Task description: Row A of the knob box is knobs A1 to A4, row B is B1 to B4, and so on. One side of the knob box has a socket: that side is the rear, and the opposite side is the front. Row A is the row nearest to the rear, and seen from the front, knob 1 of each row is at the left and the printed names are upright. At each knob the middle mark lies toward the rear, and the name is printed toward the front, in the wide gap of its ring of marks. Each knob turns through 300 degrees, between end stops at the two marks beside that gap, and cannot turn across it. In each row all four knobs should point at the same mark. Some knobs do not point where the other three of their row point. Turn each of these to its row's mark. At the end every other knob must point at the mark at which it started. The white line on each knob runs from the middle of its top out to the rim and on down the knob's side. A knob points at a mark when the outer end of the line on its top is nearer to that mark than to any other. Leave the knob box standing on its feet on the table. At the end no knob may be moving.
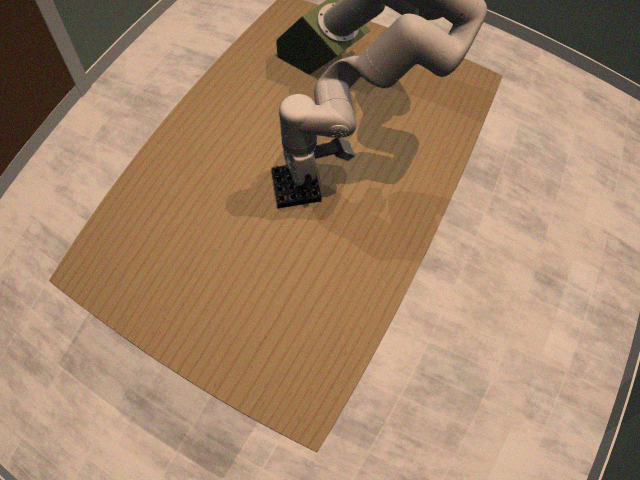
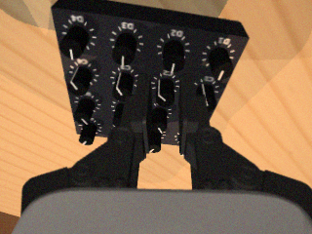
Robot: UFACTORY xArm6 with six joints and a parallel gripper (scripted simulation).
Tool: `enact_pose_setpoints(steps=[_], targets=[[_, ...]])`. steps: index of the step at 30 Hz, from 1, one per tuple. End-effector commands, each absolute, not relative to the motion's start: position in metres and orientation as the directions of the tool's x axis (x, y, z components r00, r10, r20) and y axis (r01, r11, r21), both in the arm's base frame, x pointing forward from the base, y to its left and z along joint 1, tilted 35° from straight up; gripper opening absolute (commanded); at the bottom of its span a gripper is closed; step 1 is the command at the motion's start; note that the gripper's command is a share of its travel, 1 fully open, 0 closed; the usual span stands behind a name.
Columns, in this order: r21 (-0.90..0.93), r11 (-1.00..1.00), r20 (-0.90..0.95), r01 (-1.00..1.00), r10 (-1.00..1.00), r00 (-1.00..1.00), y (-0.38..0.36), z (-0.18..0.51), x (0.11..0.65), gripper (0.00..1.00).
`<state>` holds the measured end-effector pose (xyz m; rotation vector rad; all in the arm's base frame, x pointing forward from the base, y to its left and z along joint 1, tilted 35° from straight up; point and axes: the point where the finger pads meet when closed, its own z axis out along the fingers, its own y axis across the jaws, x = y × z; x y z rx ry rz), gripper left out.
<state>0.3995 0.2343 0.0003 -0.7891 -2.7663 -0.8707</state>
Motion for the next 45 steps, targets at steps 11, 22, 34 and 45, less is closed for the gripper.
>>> enact_pose_setpoints(steps=[11,22,34,45], targets=[[0.497,0.695,0.274,0.52,0.443,-0.854,0.2342,0.0012,0.4006,0.19],[0.497,0.695,0.274,0.52,0.443,-0.854,0.2342,0.0012,0.4006,0.19],[0.497,0.695,0.274,0.52,0.443,-0.854,0.2342,0.0012,0.4006,0.08],[0.497,0.695,0.274,0.52,0.443,-0.854,0.2342,0.0012,0.4006,0.08]])
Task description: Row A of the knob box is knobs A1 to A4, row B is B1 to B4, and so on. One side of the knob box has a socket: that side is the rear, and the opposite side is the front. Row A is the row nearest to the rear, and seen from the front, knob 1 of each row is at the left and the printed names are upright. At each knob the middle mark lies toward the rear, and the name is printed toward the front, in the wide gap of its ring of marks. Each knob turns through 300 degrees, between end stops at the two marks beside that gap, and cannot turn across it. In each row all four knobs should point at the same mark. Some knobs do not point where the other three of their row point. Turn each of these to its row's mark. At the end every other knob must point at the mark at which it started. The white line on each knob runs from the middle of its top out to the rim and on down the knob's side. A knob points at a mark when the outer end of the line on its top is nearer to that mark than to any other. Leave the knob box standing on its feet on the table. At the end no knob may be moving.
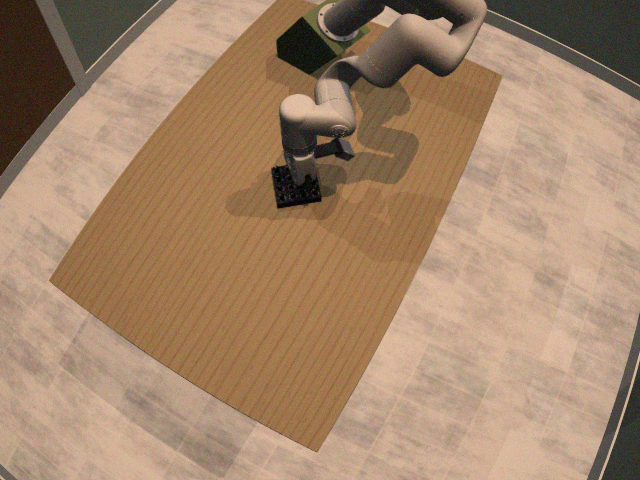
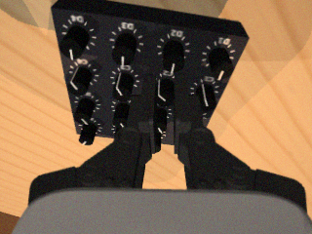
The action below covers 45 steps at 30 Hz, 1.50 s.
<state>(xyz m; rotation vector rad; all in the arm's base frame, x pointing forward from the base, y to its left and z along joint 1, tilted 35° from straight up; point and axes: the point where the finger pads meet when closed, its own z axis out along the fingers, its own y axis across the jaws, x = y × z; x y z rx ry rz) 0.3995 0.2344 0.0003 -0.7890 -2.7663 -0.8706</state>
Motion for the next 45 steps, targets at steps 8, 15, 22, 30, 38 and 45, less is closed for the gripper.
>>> enact_pose_setpoints(steps=[8,15,22,30,38,45], targets=[[0.497,0.695,0.274,0.52,0.443,-0.854,0.2342,0.0012,0.4006,0.08],[0.482,0.672,0.299,0.562,0.477,-0.827,0.2342,0.0012,0.4006,0.08],[0.444,0.611,0.353,0.655,0.552,-0.755,0.2342,0.0012,0.4006,0.08],[0.376,0.507,0.425,0.775,0.649,-0.631,0.2342,0.0012,0.4006,0.08],[0.367,0.493,0.433,0.788,0.66,-0.614,0.2342,0.0012,0.4006,0.08],[0.367,0.493,0.433,0.788,0.66,-0.614,0.2342,0.0012,0.4006,0.08]])
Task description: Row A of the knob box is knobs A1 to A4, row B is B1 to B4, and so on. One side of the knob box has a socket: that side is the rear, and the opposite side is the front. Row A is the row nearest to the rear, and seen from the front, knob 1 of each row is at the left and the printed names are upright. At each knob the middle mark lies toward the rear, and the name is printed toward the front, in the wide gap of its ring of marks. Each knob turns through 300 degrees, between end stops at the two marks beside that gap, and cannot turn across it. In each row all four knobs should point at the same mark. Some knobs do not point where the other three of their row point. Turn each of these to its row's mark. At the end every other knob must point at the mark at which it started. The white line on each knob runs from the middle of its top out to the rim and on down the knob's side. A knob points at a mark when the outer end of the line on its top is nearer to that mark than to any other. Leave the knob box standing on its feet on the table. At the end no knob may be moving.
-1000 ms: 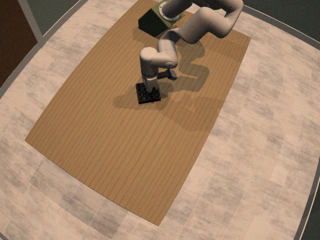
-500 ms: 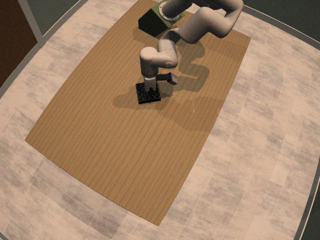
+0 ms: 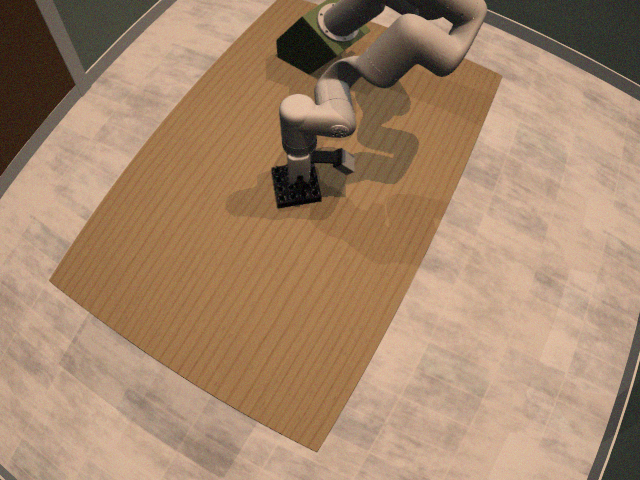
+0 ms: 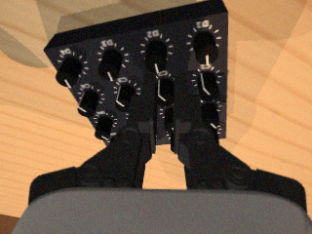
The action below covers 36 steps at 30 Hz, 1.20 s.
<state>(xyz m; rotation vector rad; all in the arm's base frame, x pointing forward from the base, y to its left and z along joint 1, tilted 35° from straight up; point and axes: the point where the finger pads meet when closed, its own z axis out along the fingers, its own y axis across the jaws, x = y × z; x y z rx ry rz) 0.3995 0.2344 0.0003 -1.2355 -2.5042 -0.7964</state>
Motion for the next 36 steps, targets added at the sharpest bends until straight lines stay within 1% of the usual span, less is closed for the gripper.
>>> enact_pose_setpoints(steps=[1,2,28,36], targets=[[0.367,0.493,0.433,0.788,0.66,-0.614,0.234,0.001,0.401,0.08],[0.367,0.493,0.433,0.788,0.66,-0.614,0.234,0.001,0.401,0.19],[0.367,0.493,0.433,0.788,0.66,-0.614,0.233,0.003,0.401,0.19],[0.367,0.493,0.432,0.788,0.66,-0.614,0.222,0.018,0.4,0.19]])
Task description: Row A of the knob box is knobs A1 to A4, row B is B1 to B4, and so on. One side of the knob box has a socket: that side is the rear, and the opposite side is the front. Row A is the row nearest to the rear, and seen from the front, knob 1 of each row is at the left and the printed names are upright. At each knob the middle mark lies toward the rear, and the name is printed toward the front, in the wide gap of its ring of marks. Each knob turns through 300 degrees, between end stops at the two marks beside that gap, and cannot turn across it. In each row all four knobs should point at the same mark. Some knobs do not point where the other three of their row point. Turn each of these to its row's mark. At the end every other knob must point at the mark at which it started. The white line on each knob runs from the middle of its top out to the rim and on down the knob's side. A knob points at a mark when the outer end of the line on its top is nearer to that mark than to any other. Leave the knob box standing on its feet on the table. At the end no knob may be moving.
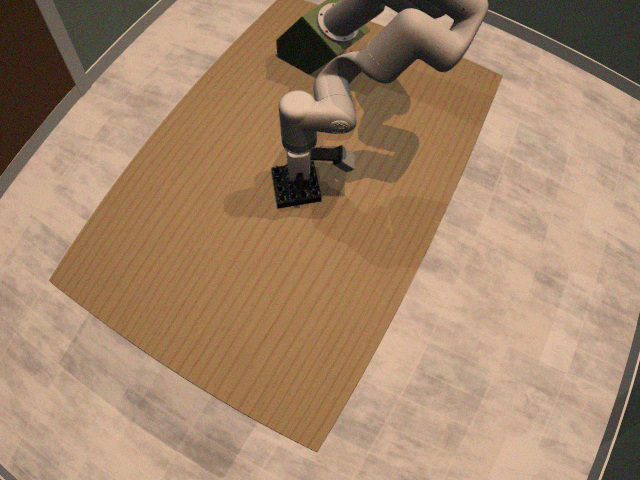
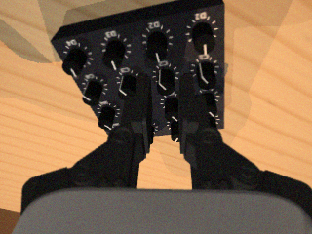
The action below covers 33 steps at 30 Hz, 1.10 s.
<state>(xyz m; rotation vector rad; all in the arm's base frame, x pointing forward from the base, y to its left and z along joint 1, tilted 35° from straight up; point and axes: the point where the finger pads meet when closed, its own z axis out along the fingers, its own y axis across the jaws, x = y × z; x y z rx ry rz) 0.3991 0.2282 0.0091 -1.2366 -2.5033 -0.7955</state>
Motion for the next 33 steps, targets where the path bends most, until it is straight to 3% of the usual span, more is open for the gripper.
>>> enact_pose_setpoints(steps=[1,22,23,33], targets=[[0.368,0.493,0.432,0.788,0.66,-0.614,0.221,0.021,0.4,0.19],[0.368,0.493,0.432,0.788,0.66,-0.614,0.214,0.031,0.4,0.19],[0.368,0.493,0.432,0.788,0.66,-0.614,0.214,0.031,0.4,1.0],[0.368,0.493,0.432,0.788,0.66,-0.615,0.204,0.045,0.399,1.0]])
